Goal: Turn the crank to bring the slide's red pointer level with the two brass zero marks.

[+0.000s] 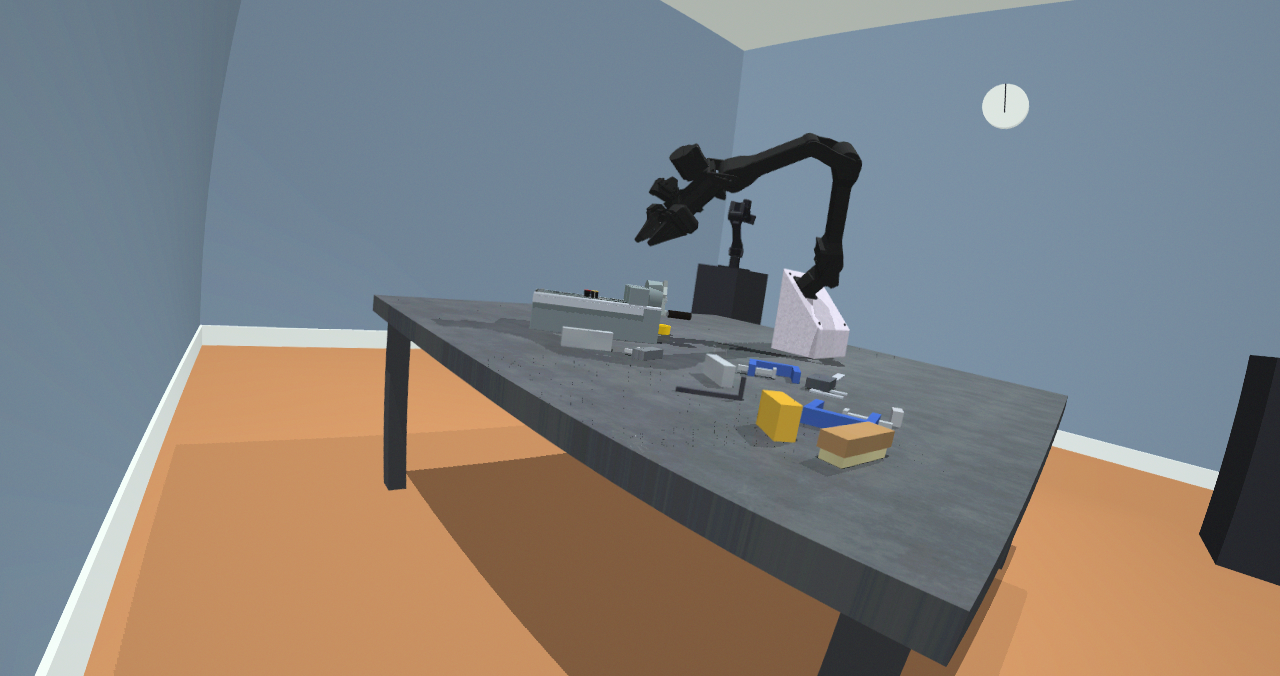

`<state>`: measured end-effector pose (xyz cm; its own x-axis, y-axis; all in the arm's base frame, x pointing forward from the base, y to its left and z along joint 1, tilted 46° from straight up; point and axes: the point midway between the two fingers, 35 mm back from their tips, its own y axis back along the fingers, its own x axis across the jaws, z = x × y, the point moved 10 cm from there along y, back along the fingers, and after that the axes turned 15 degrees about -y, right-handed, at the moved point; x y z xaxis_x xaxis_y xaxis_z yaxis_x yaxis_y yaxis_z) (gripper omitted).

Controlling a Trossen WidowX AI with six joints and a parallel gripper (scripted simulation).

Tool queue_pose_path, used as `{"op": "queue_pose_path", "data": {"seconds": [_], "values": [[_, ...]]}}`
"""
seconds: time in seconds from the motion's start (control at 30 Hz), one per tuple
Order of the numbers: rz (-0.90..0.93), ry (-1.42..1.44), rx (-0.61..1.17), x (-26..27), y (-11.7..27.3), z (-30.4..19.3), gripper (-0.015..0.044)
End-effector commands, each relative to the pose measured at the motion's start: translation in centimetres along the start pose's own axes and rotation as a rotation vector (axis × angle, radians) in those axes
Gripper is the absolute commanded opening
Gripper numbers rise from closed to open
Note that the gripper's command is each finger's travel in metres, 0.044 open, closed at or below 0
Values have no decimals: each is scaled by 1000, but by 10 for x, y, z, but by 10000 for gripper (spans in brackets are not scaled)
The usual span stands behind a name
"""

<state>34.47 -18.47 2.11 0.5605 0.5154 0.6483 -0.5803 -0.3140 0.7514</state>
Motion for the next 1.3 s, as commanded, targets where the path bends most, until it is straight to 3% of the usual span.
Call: {"op": "queue_pose_path", "data": {"seconds": [0.0,0.6,1.27], "values": [[-14,-43,-16,6,12,-18,440],[-36,-172,-75,18,46,-78,440],[-34,-174,-72,9,-28,-143,440]]}}
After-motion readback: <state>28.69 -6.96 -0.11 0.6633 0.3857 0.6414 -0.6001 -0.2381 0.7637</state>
